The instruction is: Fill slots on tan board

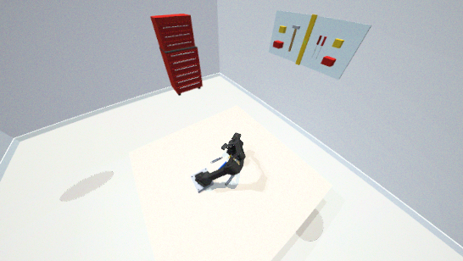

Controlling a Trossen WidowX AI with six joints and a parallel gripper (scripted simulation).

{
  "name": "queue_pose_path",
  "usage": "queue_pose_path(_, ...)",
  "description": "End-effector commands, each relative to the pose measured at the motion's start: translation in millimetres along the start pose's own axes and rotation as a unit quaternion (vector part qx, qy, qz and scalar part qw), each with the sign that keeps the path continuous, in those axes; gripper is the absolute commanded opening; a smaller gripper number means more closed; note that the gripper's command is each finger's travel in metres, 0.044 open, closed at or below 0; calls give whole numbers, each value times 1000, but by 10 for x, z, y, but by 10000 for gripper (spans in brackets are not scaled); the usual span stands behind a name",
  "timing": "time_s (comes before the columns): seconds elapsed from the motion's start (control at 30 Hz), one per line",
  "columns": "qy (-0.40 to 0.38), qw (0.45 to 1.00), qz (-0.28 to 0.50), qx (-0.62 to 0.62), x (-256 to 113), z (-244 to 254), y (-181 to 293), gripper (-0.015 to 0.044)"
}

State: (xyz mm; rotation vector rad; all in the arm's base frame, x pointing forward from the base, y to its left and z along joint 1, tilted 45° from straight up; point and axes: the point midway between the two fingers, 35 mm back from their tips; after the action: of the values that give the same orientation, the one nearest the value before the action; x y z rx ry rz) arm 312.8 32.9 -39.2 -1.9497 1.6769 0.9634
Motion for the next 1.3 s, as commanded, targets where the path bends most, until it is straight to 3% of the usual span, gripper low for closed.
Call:
queue_pose_path(0.0, 1, 1000, 2, -4, 14, -10, 15, 0)
queue_pose_path(1.27, 1, 1000, 2, -2, 87, -6, 7, 0)
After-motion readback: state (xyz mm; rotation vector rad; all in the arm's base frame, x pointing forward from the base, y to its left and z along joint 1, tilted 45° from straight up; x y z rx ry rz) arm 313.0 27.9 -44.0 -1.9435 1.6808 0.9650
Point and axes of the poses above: the point midway between the two fingers, 35 mm back from their tips, its own x axis out along the fingers, its own z axis across the jaws, y = z × x, and after that the axes turned 5 degrees about x, right-handed
